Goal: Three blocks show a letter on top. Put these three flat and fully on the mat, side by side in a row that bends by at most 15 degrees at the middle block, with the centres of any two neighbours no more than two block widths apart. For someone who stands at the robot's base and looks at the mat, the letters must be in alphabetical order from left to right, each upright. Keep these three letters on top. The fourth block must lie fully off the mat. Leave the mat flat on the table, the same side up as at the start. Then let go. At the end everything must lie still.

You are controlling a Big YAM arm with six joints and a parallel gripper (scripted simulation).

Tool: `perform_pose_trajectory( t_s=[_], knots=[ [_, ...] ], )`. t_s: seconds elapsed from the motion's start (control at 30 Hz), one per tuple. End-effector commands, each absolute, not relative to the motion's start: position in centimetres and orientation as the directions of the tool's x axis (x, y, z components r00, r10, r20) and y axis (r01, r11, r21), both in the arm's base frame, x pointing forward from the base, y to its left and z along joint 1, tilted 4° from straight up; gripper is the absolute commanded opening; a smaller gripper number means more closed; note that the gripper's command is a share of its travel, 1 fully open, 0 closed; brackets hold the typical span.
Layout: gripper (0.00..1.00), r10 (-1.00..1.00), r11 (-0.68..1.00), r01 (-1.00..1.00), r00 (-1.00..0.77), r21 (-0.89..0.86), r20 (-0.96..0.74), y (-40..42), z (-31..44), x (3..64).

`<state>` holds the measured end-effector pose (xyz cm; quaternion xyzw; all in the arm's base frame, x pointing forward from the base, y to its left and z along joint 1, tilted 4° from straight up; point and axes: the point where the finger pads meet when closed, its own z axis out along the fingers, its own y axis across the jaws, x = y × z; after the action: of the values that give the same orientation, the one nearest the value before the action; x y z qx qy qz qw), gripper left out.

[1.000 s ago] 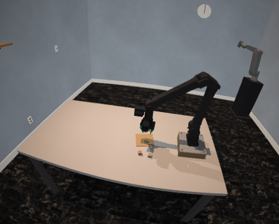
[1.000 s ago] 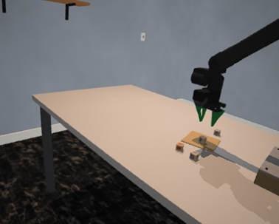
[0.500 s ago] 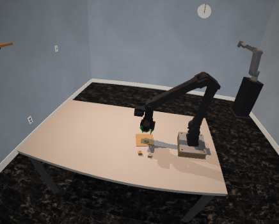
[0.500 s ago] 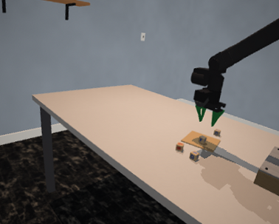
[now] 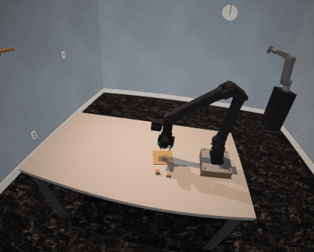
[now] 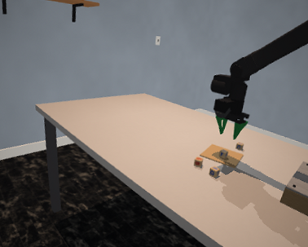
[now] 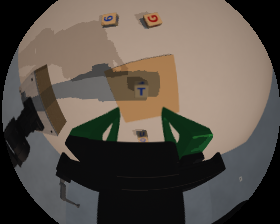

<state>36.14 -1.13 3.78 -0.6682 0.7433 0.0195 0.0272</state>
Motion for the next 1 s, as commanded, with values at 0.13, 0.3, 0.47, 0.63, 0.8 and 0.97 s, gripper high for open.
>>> perform_pose_trajectory(
  t_s=[0.13, 0.3, 0.47, 0.63, 0.8, 0.97],
  knots=[
    [0.58, -0.993, 0.098, -0.995, -0.096, -0.03, -0.073, -1.1, 3.8, 37.1],
    [0.58, -0.993, 0.097, -0.995, -0.096, -0.018, -0.072, -1.0, 3.2, 36.6],
    [0.58, -0.993, 0.097, -0.995, -0.095, -0.027, -0.073, -0.9, 3.2, 37.0],
    [0.58, -0.993, 0.097, -0.995, -0.095, -0.018, -0.072, -0.8, 2.3, 36.6],
    [0.58, -0.993, 0.097, -0.995, -0.095, -0.017, -0.072, -0.6, 1.5, 36.6],
    [0.58, -0.992, 0.103, -0.994, -0.1, -0.045, -0.074, -0.8, 1.8, 38.0]
  ],
)
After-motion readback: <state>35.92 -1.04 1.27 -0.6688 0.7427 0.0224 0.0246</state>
